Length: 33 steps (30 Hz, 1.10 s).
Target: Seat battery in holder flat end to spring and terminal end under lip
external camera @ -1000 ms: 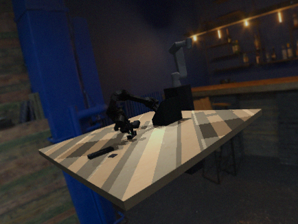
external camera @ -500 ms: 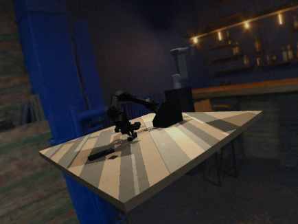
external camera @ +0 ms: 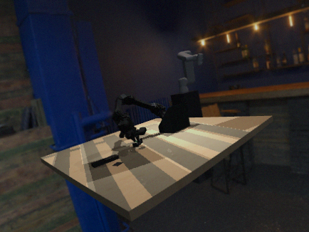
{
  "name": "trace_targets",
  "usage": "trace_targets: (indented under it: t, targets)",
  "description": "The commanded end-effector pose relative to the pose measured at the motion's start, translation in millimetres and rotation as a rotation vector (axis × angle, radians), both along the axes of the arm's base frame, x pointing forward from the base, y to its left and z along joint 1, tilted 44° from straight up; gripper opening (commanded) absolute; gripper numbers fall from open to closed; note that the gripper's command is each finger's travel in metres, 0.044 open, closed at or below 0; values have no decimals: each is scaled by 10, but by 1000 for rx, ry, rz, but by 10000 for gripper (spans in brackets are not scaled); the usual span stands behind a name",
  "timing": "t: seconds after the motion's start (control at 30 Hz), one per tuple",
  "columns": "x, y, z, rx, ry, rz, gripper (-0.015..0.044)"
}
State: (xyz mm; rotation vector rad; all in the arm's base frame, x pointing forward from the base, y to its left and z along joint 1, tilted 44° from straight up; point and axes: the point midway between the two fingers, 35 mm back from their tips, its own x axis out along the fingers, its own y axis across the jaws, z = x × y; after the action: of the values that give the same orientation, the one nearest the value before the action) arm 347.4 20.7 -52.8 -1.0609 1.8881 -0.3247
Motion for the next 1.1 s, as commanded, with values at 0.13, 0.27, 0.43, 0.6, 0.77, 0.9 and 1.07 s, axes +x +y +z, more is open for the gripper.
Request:
trace_targets:
  t: [0.13,0.27,0.43,0.6,0.77,0.9,1.07]
  targets:
    - [11,-8,-29,26,-24,21,65]
    - [8,-14,-32,36,-32,30,65]
    - [3,-21,-36,49,-41,40,65]
    - [-2,-29,-39,62,-51,51,65]
    - [-8,-37,-41,75,-60,62,65]
    - [-12,-43,-42,84,-68,71,65]
    - [-18,-52,-42,96,-77,82,65]
